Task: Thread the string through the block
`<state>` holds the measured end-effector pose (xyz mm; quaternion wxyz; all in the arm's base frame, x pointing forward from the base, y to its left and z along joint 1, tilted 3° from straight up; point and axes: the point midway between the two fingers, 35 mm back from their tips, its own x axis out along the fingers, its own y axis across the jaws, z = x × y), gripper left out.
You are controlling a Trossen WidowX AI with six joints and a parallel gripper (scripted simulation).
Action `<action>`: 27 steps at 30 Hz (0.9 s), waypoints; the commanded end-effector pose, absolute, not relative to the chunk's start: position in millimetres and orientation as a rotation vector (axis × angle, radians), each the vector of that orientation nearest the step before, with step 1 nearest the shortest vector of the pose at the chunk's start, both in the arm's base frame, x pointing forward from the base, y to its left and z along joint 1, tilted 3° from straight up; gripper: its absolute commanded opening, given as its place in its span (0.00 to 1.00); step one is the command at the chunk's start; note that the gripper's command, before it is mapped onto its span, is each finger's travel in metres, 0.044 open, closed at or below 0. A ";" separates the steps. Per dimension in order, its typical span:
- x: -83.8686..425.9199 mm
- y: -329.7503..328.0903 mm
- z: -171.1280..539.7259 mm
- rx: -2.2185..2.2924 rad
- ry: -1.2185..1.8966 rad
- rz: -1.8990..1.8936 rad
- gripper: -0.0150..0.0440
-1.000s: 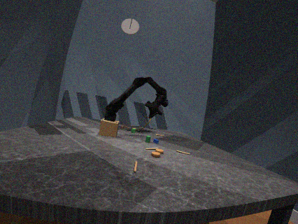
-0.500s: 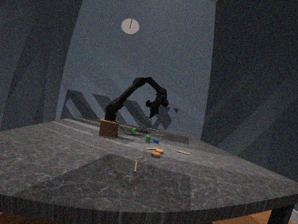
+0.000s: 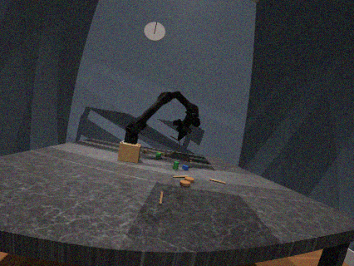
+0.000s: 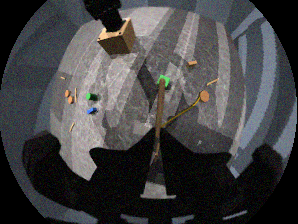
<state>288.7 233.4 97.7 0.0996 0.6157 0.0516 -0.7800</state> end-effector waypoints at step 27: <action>297.9 240.4 99.5 2.001 -0.081 -2.524 0.25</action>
